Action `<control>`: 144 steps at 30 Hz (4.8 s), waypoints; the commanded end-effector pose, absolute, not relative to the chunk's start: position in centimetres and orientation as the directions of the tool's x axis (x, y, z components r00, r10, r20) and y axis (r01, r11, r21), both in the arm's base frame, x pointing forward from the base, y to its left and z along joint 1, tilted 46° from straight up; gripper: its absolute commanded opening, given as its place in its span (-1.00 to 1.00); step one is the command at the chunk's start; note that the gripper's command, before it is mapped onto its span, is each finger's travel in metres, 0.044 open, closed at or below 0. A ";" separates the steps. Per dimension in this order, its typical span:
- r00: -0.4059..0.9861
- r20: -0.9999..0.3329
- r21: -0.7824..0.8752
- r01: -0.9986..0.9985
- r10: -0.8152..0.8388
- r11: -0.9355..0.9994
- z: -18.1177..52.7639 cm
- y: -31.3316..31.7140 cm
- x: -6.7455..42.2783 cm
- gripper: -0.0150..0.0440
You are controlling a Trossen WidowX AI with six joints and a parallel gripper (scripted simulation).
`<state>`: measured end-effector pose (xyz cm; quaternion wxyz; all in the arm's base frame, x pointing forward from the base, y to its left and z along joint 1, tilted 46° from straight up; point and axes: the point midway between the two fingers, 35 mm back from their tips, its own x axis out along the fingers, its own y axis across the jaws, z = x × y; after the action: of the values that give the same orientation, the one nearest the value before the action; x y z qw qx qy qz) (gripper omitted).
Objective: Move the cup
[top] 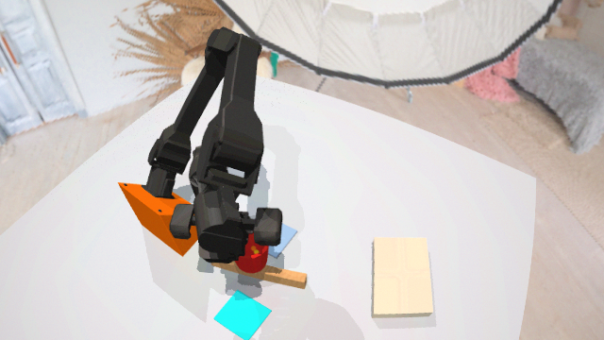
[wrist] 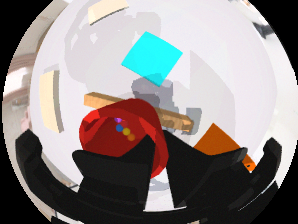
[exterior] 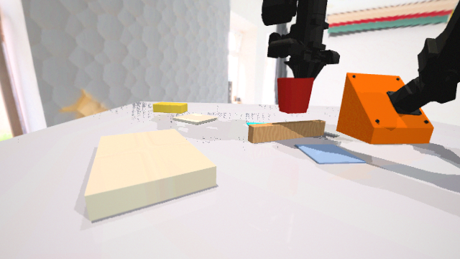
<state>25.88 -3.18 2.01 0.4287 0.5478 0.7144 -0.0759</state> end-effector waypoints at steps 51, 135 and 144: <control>-0.027 -0.705 0.365 0.843 0.708 0.396 -4.3 -9.7 29.1 -0.49; -0.028 -0.706 0.365 0.842 0.708 0.397 -5.4 -9.0 29.3 -0.06; -0.026 -0.701 0.365 0.845 0.712 0.390 -4.9 -9.2 29.3 0.12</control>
<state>29.35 -9.30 -4.78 0.4346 0.5469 0.7115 -0.0764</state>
